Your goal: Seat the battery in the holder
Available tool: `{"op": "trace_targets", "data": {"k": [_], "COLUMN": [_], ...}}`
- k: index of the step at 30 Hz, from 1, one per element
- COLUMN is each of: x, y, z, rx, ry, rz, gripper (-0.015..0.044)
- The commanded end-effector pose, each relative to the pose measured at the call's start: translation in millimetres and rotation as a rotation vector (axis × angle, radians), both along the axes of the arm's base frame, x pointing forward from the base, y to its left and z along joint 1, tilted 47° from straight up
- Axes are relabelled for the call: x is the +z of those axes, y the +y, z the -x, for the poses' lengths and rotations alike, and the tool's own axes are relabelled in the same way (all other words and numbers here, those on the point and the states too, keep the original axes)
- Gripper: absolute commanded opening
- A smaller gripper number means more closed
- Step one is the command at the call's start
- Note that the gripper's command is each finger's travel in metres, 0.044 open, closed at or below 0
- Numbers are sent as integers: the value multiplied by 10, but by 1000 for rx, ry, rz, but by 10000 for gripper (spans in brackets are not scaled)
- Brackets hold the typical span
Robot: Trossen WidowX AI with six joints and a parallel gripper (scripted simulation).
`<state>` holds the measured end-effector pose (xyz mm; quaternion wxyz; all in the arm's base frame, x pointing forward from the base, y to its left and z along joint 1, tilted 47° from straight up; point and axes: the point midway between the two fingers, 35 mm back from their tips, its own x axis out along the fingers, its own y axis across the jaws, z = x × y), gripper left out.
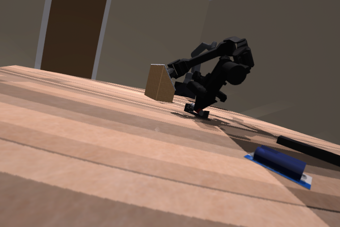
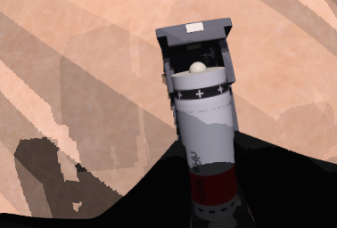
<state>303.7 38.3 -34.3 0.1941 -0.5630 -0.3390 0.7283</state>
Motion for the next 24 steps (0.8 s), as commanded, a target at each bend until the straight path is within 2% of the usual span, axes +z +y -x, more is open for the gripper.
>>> {"op": "trace_targets", "data": {"k": [1, 24], "x": [-8, -19], "y": [-3, 15], "z": [-58, -8], "rx": [-23, -101], "ry": [-38, -107], "rz": [4, -7], "gripper": [67, 67]}}
